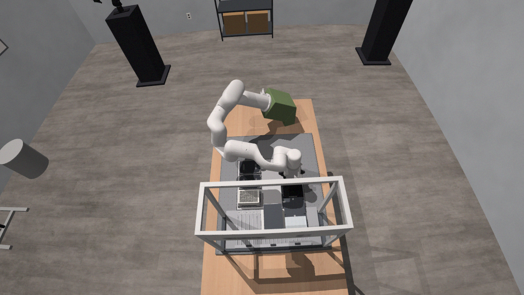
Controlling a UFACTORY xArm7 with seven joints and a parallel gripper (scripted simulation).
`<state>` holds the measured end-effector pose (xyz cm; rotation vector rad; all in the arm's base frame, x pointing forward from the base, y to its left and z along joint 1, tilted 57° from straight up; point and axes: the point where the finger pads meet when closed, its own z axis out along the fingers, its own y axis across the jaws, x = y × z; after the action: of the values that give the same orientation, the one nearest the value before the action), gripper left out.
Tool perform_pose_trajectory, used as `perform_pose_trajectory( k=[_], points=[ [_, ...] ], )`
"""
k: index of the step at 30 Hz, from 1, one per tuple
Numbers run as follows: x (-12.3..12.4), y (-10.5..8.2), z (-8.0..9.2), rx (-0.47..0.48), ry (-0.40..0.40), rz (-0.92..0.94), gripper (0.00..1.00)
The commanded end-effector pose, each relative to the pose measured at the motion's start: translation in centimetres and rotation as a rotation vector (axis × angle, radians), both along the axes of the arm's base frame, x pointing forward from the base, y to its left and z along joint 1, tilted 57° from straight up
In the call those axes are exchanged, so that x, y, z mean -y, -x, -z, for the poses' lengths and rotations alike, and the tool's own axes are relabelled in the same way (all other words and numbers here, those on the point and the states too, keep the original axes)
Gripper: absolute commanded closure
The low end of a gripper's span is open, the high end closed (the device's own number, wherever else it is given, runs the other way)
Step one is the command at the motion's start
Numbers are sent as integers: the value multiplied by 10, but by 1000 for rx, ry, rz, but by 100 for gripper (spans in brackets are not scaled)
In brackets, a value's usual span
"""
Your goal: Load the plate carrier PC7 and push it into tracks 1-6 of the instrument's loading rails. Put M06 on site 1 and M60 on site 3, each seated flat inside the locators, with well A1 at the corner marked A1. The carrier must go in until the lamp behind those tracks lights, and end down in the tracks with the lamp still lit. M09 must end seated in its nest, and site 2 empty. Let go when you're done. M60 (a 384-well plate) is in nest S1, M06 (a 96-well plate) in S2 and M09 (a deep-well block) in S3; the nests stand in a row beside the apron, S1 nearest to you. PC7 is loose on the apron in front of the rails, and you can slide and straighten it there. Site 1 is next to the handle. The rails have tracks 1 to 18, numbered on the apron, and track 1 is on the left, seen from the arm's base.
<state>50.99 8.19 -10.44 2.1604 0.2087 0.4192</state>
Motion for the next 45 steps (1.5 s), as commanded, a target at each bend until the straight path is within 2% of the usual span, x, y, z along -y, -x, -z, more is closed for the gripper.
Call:
perform_pose_trajectory(
  k=[1, 45],
  points=[
    [-5, -2, -1, 1, -4, -5, 18],
    [-16, -37, -9, 1, -4, -5, 18]
  ],
)
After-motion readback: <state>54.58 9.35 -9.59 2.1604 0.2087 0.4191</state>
